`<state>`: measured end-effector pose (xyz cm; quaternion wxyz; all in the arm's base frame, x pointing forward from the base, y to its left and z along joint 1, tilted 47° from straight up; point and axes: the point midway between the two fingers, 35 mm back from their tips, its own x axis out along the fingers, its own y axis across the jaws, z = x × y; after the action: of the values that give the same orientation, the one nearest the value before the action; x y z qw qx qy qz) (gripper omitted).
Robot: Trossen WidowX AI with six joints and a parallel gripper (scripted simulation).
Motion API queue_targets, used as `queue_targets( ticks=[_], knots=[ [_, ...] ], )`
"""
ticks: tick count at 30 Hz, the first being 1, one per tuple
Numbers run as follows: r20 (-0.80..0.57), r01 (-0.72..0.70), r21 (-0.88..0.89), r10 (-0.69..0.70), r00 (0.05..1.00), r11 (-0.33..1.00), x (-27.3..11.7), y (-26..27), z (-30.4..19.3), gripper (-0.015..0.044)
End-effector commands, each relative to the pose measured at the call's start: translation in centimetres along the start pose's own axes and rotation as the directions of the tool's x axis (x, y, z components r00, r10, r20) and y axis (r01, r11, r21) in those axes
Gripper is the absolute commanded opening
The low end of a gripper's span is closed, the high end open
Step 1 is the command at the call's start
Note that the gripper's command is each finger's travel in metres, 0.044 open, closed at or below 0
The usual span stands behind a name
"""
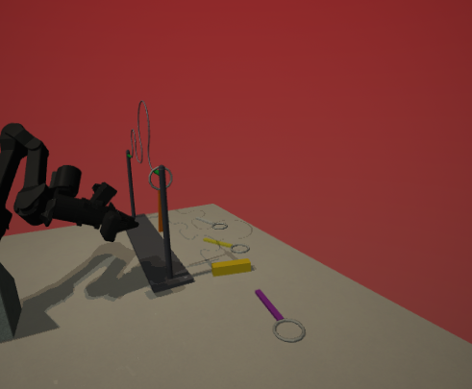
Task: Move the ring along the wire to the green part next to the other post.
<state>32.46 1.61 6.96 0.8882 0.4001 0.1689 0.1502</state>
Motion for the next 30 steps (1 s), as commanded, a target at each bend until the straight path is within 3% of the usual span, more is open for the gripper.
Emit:
queue_targets(
  ticks=[1,4,10,15,30],
  knots=[
    [-0.002,-0.003,-0.004,0.003,1.000,1.000,0.0,0.1,0.0,0.0160],
    [-0.002,-0.003,-0.004,0.003,1.000,1.000,0.0,0.1,0.0,0.0160],
    [0.002,-0.001,0.001,0.001,1.000,1.000,-4.6,0.2,-0.6,0.0317],
    [0.002,-0.002,0.001,0.002,1.000,1.000,-4.7,0.2,-0.7,0.0440],
    [0.002,-0.002,0.001,0.002,1.000,1.000,-4.7,0.2,-0.7,0.0440]
  ],
)
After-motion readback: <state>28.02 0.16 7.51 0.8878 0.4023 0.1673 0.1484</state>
